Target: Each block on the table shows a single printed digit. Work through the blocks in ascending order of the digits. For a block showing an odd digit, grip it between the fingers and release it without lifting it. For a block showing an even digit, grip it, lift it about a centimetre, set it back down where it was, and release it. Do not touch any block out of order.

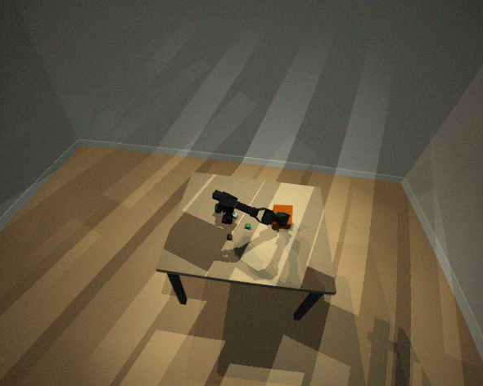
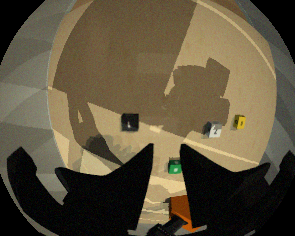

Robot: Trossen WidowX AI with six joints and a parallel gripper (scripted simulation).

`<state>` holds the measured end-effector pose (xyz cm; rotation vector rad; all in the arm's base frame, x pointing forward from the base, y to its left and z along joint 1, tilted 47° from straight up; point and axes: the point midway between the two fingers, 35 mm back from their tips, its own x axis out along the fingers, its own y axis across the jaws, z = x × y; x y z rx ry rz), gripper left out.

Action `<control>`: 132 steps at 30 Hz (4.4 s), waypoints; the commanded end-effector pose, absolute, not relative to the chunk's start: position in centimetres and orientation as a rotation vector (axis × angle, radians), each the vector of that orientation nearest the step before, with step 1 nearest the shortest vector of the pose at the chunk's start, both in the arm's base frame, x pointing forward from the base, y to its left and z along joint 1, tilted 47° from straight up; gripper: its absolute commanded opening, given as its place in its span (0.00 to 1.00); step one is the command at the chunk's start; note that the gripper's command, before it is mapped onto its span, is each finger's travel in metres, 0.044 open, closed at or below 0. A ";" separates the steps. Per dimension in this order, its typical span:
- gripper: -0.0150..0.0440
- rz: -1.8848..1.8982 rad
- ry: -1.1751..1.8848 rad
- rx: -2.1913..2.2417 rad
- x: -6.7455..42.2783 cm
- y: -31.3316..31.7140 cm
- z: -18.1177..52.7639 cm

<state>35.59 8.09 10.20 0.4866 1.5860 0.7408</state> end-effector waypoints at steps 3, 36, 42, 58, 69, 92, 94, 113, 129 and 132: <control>0.46 0.759 1.604 0.514 32.3 12.7 14.7; 0.93 0.764 1.601 0.515 30.5 20.1 7.6; 0.93 0.764 1.602 0.517 30.3 20.8 6.9; 0.46 0.764 1.602 0.518 30.2 21.0 6.8; 0.46 0.764 1.602 0.518 30.2 21.0 6.8; 0.55 0.764 1.602 0.518 30.2 21.0 6.8; 0.64 0.764 1.602 0.518 30.2 21.0 6.8; 0.80 0.759 1.602 0.514 31.5 16.7 10.8; 0.46 0.758 1.604 0.513 32.4 12.4 14.4; 0.46 0.743 1.603 0.505 33.9 8.6 10.5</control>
